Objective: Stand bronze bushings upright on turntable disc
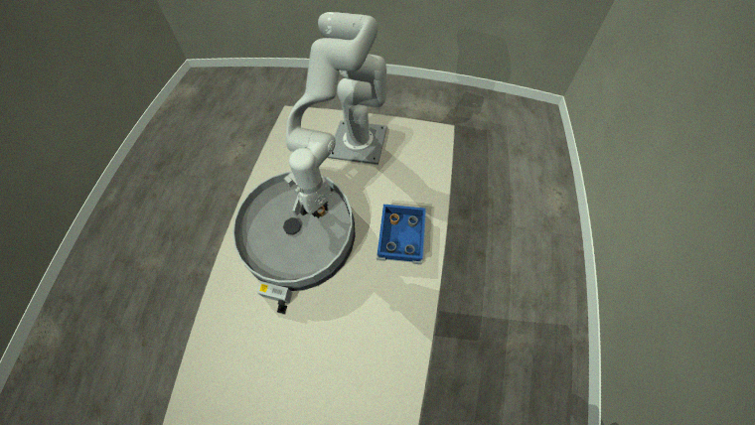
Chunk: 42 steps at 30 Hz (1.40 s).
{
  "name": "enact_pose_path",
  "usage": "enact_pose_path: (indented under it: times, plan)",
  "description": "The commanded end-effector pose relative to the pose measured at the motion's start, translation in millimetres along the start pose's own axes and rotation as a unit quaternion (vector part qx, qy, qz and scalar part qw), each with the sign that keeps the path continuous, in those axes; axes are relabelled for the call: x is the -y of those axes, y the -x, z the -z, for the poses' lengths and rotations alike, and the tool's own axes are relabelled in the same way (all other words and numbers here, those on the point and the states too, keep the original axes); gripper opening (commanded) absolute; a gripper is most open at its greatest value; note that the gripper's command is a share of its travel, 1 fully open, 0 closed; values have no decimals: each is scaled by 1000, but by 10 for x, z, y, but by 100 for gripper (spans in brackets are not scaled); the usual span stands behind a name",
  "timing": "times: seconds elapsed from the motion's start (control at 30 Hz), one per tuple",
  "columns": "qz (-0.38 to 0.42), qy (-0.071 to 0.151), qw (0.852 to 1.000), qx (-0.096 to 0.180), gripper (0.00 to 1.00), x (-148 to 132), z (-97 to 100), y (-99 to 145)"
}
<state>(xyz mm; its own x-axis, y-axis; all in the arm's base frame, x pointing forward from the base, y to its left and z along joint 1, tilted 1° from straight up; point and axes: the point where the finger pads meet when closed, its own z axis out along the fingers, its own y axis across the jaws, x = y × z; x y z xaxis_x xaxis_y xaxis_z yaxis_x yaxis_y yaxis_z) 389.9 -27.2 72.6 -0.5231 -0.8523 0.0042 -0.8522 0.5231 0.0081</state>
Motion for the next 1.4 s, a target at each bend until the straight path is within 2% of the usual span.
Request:
enact_pose_path:
  times: [0.0, 1.17, 1.2, 1.37]
  plan:
    - [0, -1, 1000, 1, 0, 11, 6, 6]
    - [0, -1, 1000, 1, 0, 13, -43, 6]
    - [0, -1, 1000, 1, 42, 13, -43, 6]
    - [0, -1, 1000, 1, 42, 13, -43, 6]
